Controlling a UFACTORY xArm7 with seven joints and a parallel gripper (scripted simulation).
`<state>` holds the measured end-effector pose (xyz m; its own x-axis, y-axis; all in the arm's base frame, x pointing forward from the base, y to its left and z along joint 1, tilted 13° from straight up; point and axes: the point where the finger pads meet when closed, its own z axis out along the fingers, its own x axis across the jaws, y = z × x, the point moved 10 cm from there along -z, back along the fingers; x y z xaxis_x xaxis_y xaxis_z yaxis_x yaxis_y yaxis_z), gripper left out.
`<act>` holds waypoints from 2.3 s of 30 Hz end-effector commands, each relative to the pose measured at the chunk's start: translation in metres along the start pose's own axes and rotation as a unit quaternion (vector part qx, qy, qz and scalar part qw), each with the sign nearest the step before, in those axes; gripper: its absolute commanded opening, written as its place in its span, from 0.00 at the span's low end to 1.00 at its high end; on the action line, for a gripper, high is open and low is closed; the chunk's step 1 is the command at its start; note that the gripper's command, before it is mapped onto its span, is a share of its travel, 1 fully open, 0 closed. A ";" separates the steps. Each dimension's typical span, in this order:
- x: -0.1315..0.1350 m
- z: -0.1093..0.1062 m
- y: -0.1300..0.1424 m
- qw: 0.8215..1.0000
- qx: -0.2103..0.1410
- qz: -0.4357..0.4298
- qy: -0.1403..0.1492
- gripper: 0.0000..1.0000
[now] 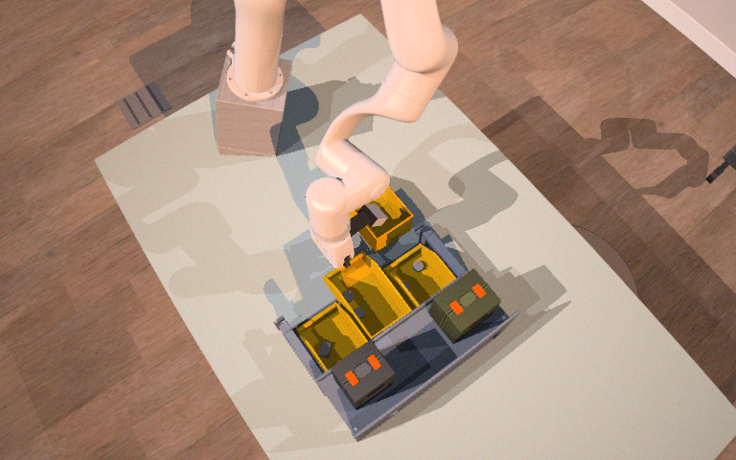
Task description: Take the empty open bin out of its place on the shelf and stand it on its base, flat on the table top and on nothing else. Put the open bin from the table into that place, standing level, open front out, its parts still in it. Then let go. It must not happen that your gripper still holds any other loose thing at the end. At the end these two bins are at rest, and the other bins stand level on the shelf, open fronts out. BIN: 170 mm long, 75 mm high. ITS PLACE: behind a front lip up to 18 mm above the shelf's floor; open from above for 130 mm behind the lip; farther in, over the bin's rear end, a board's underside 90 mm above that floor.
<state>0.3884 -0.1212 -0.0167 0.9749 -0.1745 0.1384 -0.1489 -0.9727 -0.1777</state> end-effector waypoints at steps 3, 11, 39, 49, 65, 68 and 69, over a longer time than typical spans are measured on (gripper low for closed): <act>0.009 -0.002 0.001 1.000 -0.001 0.000 0.002 0.00; 0.017 -0.002 0.001 1.000 -0.001 0.000 0.002 0.00; 0.020 -0.002 0.001 1.000 -0.001 0.000 0.002 0.00; 0.027 -0.002 0.001 1.000 -0.001 0.000 0.002 0.00; 0.047 -0.002 0.001 1.000 -0.001 0.000 0.002 0.00; 0.052 -0.002 0.001 1.000 -0.001 0.000 0.002 0.00; 0.053 -0.002 0.001 1.000 -0.001 0.000 0.002 0.00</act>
<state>0.4332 -0.1294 -0.0092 0.9749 -0.1744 0.1386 -0.1488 -0.9728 -0.1778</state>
